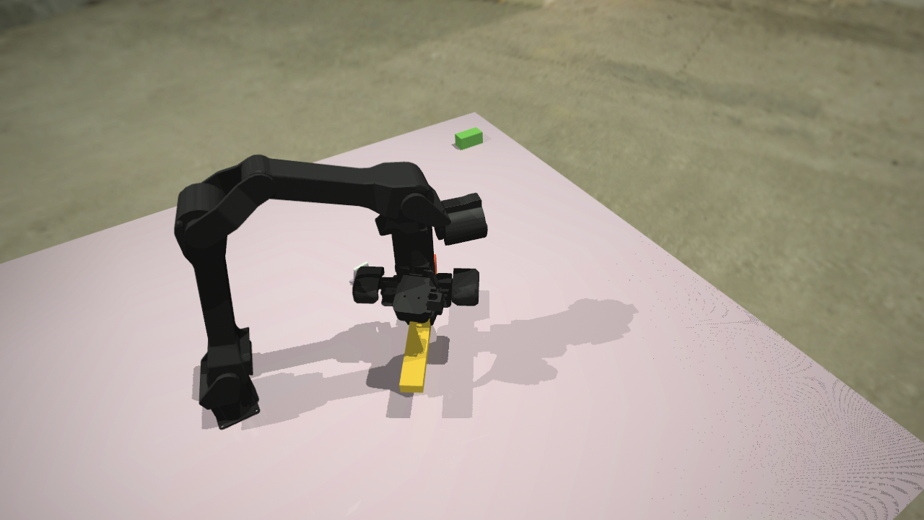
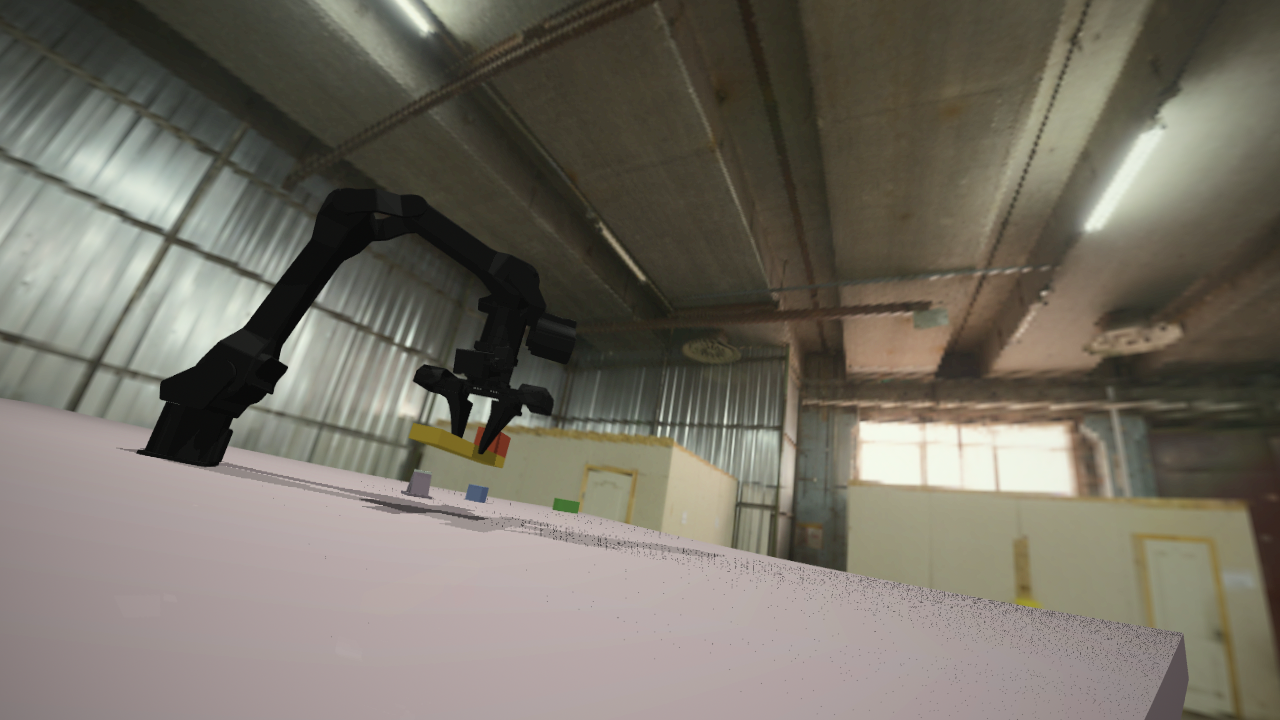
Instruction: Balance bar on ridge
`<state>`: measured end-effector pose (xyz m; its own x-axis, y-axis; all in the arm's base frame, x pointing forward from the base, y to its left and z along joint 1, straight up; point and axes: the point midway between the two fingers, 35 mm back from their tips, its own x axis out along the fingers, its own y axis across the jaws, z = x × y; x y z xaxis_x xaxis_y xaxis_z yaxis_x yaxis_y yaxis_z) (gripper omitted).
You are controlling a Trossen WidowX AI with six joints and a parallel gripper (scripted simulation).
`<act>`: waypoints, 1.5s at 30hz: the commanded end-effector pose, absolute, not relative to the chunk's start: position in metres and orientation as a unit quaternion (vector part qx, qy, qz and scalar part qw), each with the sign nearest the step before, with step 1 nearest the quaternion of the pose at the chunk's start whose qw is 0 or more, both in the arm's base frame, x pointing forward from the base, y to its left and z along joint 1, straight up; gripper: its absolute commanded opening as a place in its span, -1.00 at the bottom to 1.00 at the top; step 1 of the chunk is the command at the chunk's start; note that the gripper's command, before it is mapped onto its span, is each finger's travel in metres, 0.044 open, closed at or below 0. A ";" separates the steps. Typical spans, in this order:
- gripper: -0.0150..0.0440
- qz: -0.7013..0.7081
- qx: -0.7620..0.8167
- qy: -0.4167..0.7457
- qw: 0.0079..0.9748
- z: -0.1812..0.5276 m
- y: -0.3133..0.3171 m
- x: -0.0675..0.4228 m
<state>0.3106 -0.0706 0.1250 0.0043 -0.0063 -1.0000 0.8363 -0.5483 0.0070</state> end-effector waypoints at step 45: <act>-0.49 -0.489 0.506 0.498 0.507 0.144 0.085 0.303</act>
